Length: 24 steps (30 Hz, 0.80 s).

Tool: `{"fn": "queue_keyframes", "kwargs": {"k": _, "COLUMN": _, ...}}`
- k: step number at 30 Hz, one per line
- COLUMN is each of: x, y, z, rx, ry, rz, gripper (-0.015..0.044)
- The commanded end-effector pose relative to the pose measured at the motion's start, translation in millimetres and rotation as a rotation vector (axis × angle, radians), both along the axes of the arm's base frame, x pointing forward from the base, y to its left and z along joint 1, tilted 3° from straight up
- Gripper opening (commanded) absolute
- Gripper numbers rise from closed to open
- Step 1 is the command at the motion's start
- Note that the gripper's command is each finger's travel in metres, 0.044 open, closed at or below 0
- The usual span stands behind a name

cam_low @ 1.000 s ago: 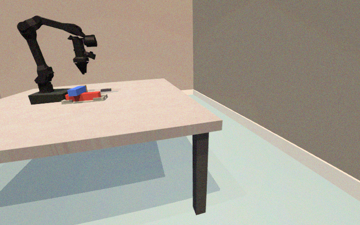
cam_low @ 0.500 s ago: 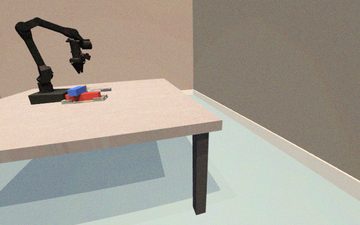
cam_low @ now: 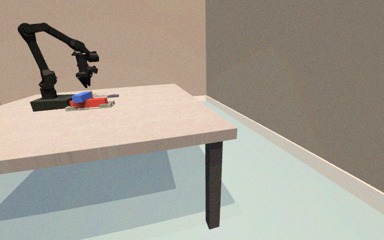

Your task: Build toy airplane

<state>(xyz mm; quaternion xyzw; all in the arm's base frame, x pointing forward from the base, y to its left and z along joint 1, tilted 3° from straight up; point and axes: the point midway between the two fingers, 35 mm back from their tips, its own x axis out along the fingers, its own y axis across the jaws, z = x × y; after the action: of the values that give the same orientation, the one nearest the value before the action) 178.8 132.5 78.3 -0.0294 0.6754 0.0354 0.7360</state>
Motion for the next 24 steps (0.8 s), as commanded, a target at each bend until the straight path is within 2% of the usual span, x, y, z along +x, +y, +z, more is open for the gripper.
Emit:
{"fn": "queue_keyframes", "kwargs": {"k": 1, "x": -1, "y": -3, "z": -11, "rx": -0.016, "ry": 0.011, "rz": -0.004, "gripper": 0.044}}
{"fn": "queue_keyframes", "kwargs": {"k": 24, "x": 2, "y": -2, "z": -45, "rx": -0.017, "ry": 0.011, "rz": -0.004, "gripper": 0.044}}
